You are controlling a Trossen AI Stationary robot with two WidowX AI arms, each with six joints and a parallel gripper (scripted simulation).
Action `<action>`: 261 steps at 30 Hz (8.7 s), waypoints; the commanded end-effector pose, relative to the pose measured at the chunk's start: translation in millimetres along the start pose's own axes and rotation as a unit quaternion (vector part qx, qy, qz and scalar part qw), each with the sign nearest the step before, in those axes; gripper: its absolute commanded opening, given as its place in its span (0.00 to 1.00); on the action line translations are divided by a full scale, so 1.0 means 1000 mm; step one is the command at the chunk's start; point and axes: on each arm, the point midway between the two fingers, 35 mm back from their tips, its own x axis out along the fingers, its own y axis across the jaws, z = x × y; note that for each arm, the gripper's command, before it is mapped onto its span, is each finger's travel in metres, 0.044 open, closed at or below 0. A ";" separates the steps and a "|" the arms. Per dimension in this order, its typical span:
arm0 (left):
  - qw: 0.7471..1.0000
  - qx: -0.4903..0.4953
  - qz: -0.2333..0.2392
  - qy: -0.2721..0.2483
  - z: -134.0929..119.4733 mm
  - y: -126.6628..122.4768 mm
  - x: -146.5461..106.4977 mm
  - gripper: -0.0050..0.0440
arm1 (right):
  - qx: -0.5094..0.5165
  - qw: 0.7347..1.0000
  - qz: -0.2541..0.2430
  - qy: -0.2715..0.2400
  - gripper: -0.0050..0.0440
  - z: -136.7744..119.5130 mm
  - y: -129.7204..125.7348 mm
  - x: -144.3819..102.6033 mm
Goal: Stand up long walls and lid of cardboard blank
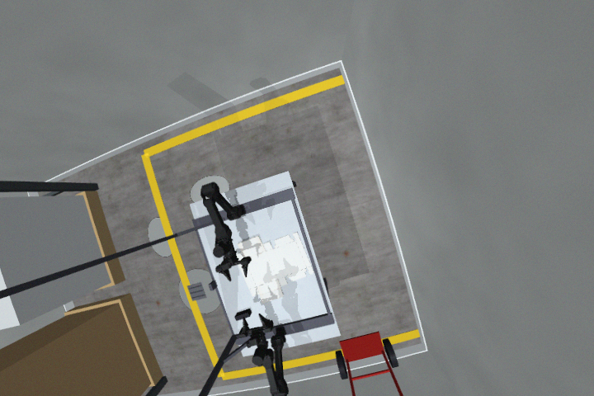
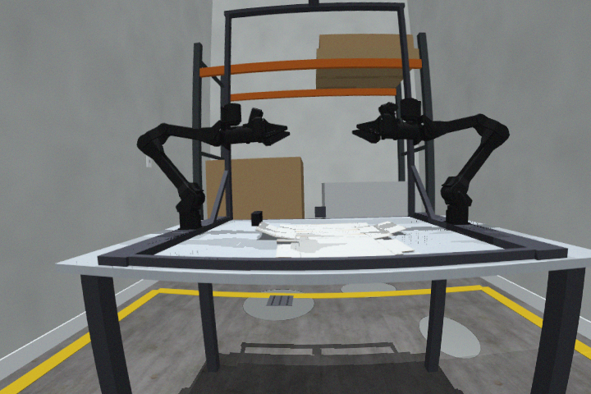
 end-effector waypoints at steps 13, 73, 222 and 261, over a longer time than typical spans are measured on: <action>1.000 0.000 0.000 -0.010 0.008 0.000 -0.001 1.00 | 0.000 1.000 0.000 -0.009 1.00 0.008 0.000 -0.001; 0.995 -0.021 -0.020 0.094 -0.027 -0.015 0.024 0.39 | 0.003 0.706 0.003 0.708 0.77 -0.260 0.095 0.028; 0.708 -0.015 -0.015 0.706 -0.310 -0.111 0.007 0.69 | 0.011 0.706 0.011 0.709 0.71 -0.312 0.091 0.028; 0.708 -0.016 -0.015 0.706 -0.312 -0.111 0.007 0.67 | 0.012 0.705 0.011 0.709 0.68 -0.317 0.090 0.028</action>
